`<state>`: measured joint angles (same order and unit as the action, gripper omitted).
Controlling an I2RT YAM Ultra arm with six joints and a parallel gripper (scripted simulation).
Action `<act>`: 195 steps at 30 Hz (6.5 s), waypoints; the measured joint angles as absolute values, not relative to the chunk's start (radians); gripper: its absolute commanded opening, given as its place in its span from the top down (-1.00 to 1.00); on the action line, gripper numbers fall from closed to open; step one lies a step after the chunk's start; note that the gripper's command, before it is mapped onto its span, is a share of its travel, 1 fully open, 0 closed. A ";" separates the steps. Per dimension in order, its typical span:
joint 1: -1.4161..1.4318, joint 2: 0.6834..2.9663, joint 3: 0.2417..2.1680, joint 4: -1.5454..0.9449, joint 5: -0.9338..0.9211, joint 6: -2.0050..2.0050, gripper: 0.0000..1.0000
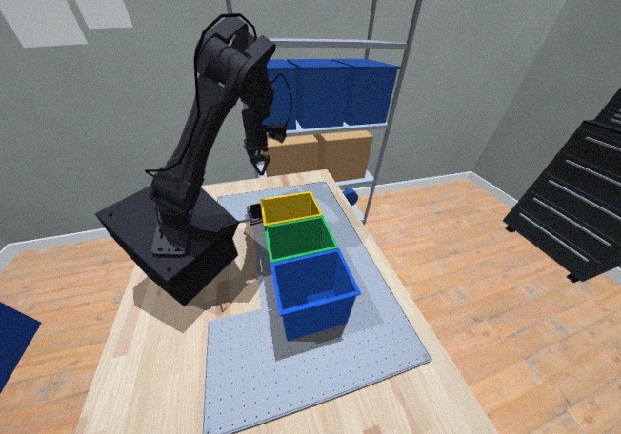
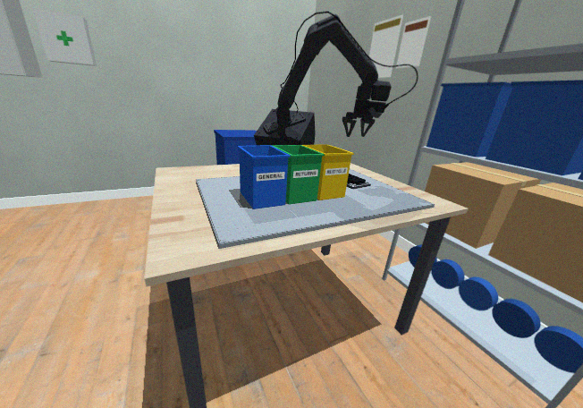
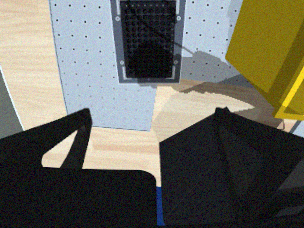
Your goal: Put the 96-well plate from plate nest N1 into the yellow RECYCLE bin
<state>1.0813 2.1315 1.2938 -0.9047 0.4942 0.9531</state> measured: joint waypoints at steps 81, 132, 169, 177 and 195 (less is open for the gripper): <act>0.943 2.316 1.167 -0.511 0.512 0.798 -1.00; 0.840 2.510 1.160 -0.256 0.518 0.673 -1.00; 0.794 2.590 1.182 -0.161 0.518 0.619 -1.00; 0.794 2.590 1.182 -0.161 0.518 0.619 -1.00; 0.794 2.590 1.182 -0.161 0.518 0.619 -1.00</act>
